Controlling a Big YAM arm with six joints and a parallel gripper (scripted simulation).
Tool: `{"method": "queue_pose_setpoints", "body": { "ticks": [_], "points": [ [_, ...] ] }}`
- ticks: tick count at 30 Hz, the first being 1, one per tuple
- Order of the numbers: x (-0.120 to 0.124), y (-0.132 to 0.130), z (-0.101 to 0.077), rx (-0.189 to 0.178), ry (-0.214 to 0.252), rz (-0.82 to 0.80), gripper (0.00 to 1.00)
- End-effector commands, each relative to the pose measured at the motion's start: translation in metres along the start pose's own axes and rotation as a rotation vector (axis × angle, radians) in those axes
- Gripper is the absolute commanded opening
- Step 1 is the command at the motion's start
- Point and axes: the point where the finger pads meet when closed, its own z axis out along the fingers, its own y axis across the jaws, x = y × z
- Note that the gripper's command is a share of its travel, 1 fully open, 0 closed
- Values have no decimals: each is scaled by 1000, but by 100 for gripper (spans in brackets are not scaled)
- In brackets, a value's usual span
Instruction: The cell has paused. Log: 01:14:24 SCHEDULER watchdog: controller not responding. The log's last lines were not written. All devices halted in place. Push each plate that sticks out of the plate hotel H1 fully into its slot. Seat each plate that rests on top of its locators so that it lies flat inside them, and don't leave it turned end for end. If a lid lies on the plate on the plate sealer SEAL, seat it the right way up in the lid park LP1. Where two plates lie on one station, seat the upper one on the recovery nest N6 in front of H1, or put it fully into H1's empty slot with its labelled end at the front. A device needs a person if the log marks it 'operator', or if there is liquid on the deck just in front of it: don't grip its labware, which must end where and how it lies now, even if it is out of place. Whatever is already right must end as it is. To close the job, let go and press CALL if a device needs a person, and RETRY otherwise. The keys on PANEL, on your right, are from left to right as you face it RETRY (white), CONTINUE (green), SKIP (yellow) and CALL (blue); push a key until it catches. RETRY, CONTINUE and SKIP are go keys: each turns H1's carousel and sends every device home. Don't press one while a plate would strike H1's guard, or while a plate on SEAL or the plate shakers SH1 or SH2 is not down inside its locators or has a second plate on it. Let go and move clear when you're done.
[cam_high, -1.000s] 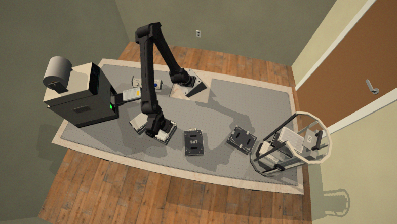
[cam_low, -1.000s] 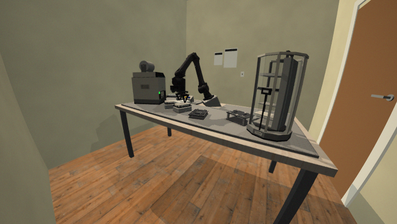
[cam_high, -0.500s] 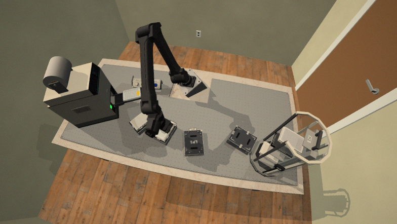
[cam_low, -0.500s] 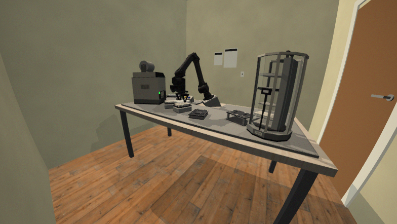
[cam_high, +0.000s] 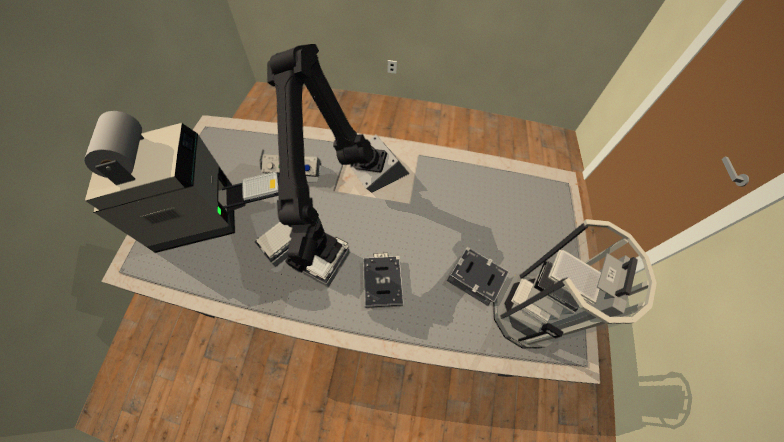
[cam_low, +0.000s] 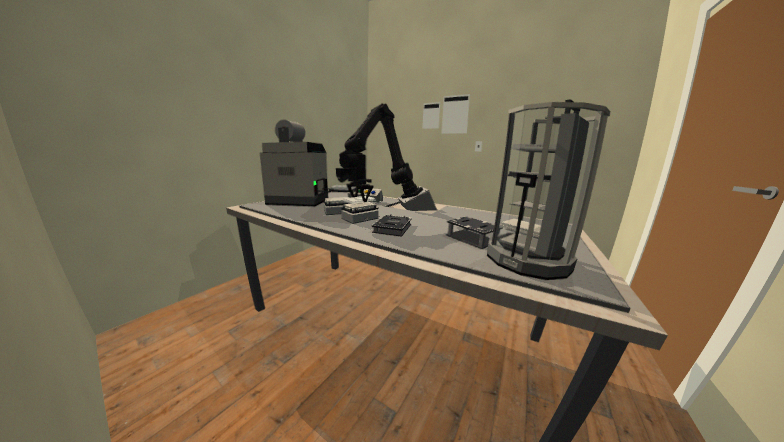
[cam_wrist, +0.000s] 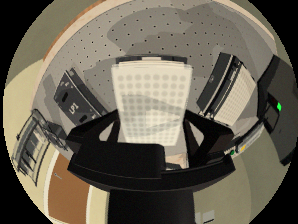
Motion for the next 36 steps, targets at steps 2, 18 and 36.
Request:
{"method": "queue_pose_setpoints", "body": {
  "ticks": [2, 18, 36],
  "points": [
    [-20, 4, -24, -19, -52, 10, 82],
    [-14, 4, -19, -15, -40, 5, 82],
    [-20, 5, -35, -18, -49, 10, 82]
  ]
}}
